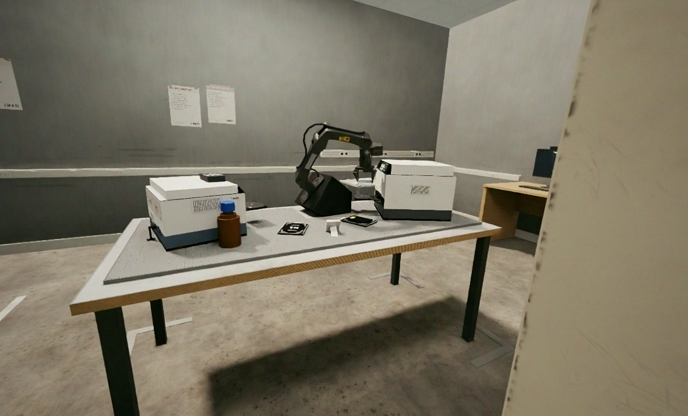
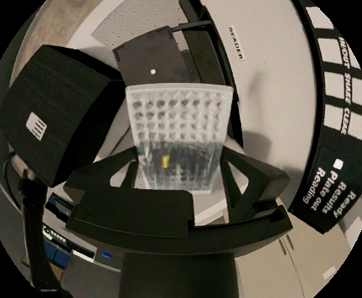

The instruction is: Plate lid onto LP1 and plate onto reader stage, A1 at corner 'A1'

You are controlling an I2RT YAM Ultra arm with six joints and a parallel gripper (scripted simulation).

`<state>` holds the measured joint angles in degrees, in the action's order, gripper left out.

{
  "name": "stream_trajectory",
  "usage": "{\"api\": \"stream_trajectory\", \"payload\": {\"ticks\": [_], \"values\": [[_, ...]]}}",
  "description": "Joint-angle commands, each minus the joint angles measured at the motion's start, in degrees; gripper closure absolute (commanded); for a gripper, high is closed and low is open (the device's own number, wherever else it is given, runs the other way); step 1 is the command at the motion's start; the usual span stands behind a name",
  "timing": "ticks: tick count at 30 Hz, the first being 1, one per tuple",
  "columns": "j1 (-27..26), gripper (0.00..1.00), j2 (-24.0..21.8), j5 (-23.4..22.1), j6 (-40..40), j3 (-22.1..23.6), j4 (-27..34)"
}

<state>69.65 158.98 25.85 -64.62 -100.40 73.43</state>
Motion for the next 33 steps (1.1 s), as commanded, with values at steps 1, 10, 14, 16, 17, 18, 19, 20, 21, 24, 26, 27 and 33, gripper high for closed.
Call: {"api": "stream_trajectory", "payload": {"ticks": [1, 10, 14, 16, 17, 18, 19, 20, 21, 24, 26, 27, 33], "values": [[2.47, 0.14, 1.12, -1.81, -1.3, -2.22, 1.83], [6.09, 0.14, 4.07, -3.21, -3.49, -4.47, 3.89], [6.94, 0.14, 4.82, -3.56, -3.97, -5.13, 4.46], [7.75, 0.14, 5.45, -3.86, -4.45, -5.55, 4.88], [8.15, 0.14, 5.77, -4.01, -4.69, -5.78, 5.1], [8.56, 0.14, 6.09, -4.16, -4.94, -6.01, 5.32], [8.96, 0.14, 6.42, -4.32, -5.19, -6.25, 5.54], [9.37, 0.14, 6.76, -4.47, -5.44, -6.51, 5.78], [9.78, 0.14, 7.09, -4.63, -5.69, -6.78, 6.01], [11.03, 0.14, 8.12, -5.14, -6.42, -7.64, 6.74], [11.86, 0.14, 9.0, -5.22, -6.76, -8.1, 7.07], [12.28, 0.14, 9.44, -5.27, -6.93, -8.34, 7.24], [13.88, 0.14, 11.27, -5.5, -7.64, -9.32, 7.89]]}}
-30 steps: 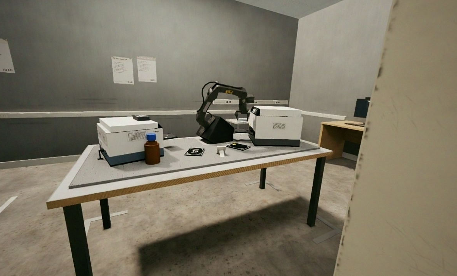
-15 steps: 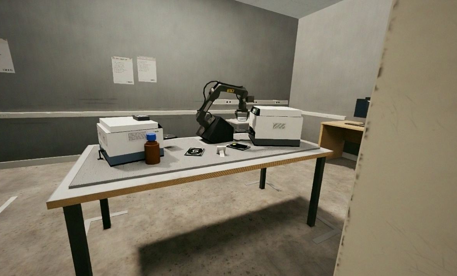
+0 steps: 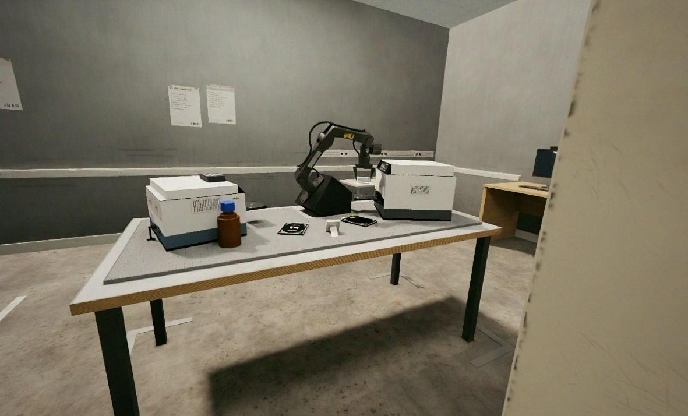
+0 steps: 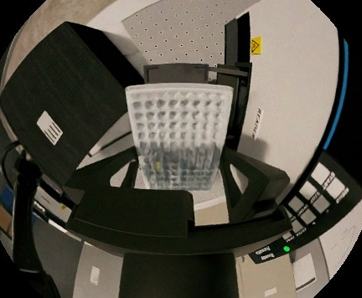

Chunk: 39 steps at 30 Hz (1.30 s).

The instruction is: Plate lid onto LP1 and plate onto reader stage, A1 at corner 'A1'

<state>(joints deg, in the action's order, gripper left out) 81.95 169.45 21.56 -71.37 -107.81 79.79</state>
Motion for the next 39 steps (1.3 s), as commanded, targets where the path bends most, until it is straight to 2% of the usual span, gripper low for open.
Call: {"api": "stream_trajectory", "payload": {"ticks": [1, 5, 7, 19, 39], "values": [[1.94, 0.14, 1.01, -1.51, -0.69, -1.77, 1.3], [3.11, 0.14, 1.47, -2.46, 0.87, 0.15, -0.56], [3.22, 0.14, 0.12, -2.56, 0.92, -0.11, -0.33], [2.32, 0.14, -0.33, -2.45, 0.86, -0.34, -0.04], [2.28, 0.14, 0.57, -1.76, 0.68, -0.28, -0.05]]}}
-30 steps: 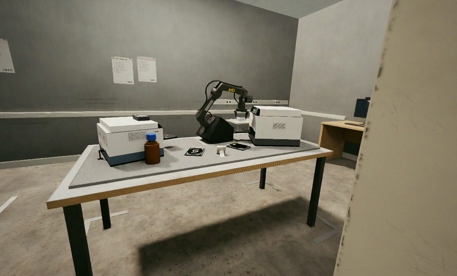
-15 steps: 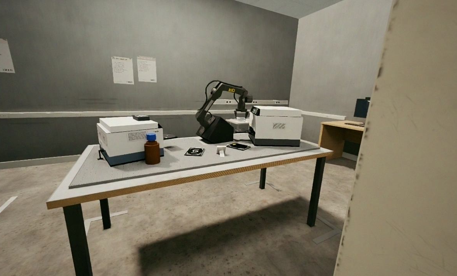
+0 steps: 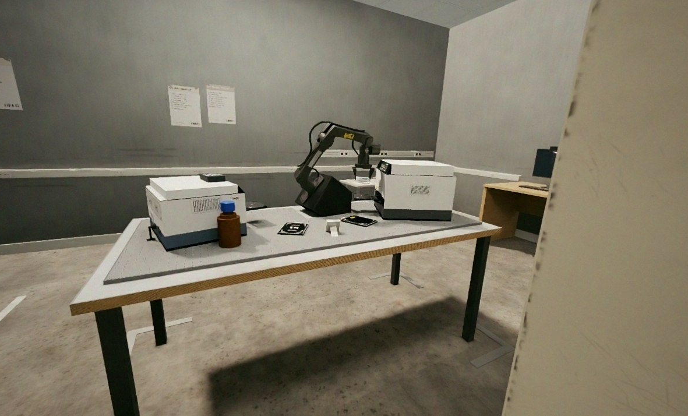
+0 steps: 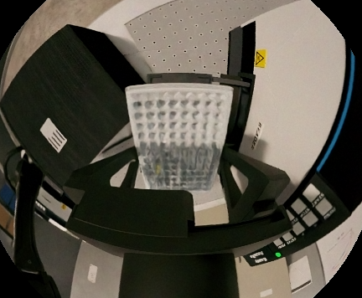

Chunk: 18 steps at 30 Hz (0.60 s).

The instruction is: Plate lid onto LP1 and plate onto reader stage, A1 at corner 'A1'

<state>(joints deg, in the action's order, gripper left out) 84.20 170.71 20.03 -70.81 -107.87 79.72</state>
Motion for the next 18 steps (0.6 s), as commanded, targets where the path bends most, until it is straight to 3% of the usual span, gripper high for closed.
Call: {"api": "stream_trajectory", "payload": {"ticks": [1, 7, 10, 12, 18], "values": [[0.01, 0.14, -0.7, -0.22, 0.11, -0.21, 0.01], [-0.51, 0.14, -1.75, 0.52, -0.52, 2.73, -2.48], [-0.1, 0.14, -1.94, 0.12, -0.45, 0.75, -2.84], [-0.75, 0.14, -1.31, 0.58, -0.61, 3.39, -3.29], [-1.38, 0.14, -0.63, 1.13, -0.99, 5.06, -5.14]]}}
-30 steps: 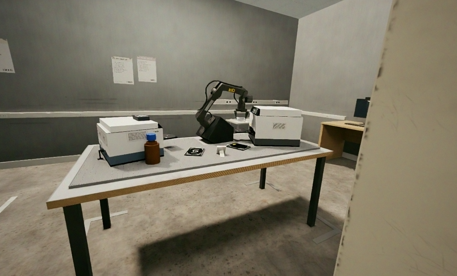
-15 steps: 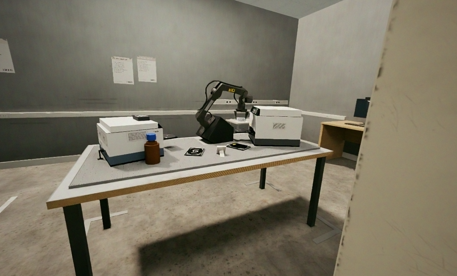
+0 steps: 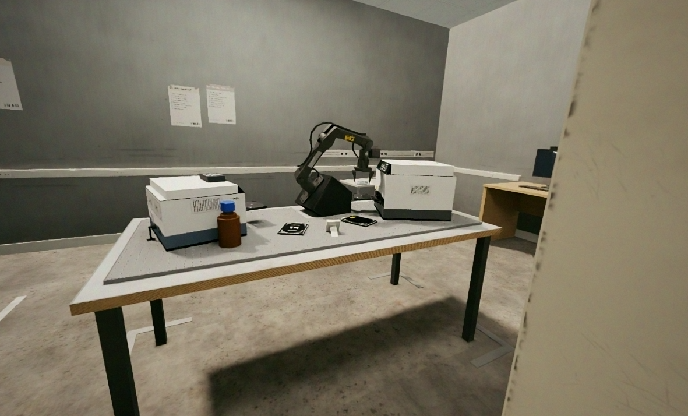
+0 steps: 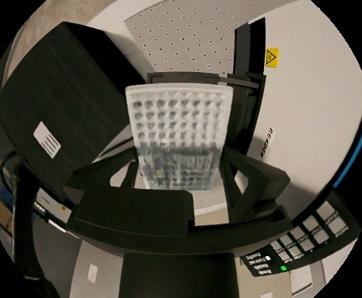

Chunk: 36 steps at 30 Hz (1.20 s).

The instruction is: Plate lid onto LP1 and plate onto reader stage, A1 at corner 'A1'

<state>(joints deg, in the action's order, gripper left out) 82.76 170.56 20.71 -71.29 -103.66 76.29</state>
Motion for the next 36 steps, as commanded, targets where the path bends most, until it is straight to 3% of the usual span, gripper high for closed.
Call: {"api": "stream_trajectory", "payload": {"ticks": [1, 8, 9, 11, 22, 26, 28, 36], "values": [[0.17, 0.14, -0.21, 0.44, -0.56, 1.01, -2.0], [-0.73, 0.14, 0.78, 0.82, -0.78, 2.35, -3.47], [-0.06, 0.14, -0.01, 0.62, -0.67, 0.14, -3.8], [-0.39, 0.14, -0.23, 0.87, -0.89, 2.86, -4.26], [-1.86, 0.14, 1.03, 1.72, -1.5, 5.6, -7.51], [-1.0, 0.14, -0.14, 1.49, -1.48, 4.07, -8.1], [-1.54, 0.14, 0.4, 1.84, -1.72, 6.34, -8.58], [-2.51, 0.14, 1.3, 2.45, -2.21, 8.22, -10.93]]}}
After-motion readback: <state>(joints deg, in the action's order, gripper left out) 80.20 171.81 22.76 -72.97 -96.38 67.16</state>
